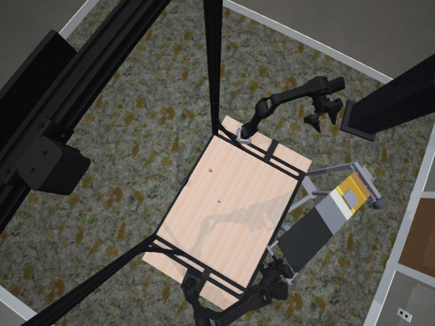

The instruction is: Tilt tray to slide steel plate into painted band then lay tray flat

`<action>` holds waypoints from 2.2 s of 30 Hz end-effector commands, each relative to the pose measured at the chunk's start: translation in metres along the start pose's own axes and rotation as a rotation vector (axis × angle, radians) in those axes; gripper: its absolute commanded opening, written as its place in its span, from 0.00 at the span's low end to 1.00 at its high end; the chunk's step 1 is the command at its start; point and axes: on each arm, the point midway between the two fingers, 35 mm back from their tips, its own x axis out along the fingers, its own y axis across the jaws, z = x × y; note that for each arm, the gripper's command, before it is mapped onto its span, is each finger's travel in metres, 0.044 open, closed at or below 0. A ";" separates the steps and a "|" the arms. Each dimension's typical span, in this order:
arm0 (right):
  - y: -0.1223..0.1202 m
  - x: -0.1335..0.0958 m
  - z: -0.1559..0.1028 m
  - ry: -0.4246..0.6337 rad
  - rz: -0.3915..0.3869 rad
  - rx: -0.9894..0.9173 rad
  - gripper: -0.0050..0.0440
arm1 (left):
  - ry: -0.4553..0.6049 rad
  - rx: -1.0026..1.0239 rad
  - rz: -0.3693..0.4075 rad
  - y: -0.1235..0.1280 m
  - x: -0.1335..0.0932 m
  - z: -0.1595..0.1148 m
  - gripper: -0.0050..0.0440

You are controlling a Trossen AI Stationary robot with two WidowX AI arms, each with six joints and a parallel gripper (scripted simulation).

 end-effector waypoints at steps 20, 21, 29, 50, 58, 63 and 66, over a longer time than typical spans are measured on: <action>-0.064 0.021 0.003 -0.011 -0.012 -0.002 0.10 | 0.000 0.001 0.000 0.000 0.000 0.000 1.00; -0.064 0.021 0.003 -0.011 -0.044 -0.002 0.10 | 0.000 0.001 0.000 0.000 0.000 0.000 1.00; -0.052 0.016 0.002 -0.011 -0.110 -0.001 0.10 | 0.000 0.001 0.000 0.000 0.000 0.000 1.00; -0.011 -0.002 0.002 -0.011 -0.044 -0.002 0.10 | 0.000 0.001 0.000 0.000 0.000 0.000 1.00; -0.005 -0.004 0.002 -0.011 -0.026 -0.002 0.10 | 0.000 0.001 0.000 0.000 0.000 0.000 1.00; -0.003 -0.005 0.002 -0.011 -0.016 -0.002 0.10 | 0.000 0.001 0.000 0.000 0.000 0.000 1.00; -0.001 -0.006 0.002 -0.011 -0.009 -0.002 0.10 | 0.000 0.001 0.000 0.000 0.000 0.000 1.00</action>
